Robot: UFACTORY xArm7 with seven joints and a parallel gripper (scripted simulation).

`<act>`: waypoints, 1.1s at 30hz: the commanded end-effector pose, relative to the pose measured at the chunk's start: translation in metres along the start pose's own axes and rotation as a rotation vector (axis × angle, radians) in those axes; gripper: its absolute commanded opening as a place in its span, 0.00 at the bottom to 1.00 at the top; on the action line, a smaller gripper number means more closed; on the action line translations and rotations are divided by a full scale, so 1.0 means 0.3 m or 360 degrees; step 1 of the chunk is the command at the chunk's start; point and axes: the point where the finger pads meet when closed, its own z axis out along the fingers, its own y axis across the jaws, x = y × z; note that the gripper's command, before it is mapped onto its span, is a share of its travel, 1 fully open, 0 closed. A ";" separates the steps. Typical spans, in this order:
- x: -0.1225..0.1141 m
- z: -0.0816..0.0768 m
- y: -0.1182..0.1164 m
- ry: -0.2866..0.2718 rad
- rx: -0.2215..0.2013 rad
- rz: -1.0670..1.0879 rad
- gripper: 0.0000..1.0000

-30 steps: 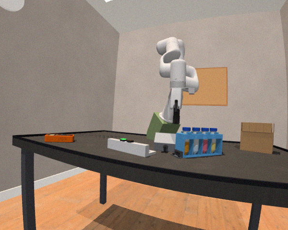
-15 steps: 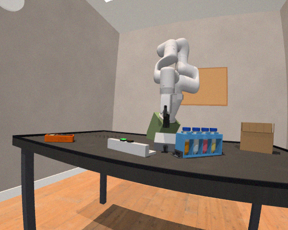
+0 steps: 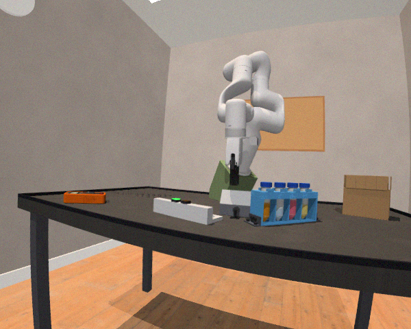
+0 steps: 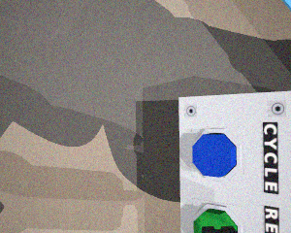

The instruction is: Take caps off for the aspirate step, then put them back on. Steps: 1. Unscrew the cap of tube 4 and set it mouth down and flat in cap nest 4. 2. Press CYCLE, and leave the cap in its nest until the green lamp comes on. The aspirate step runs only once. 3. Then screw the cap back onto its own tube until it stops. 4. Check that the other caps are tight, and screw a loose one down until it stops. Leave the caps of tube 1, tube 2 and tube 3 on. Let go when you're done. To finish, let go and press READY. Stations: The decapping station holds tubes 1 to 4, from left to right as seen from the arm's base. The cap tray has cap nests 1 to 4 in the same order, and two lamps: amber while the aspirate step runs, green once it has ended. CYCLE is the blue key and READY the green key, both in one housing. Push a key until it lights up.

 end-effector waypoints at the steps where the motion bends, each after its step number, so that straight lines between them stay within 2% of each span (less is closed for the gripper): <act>1: -0.002 0.030 0.008 0.0000 -0.0003 0.0000 0.00; 4: -0.002 0.059 0.012 0.0000 -0.0003 0.0000 0.00; 33: -0.002 0.063 0.012 0.0000 -0.0003 0.0000 0.00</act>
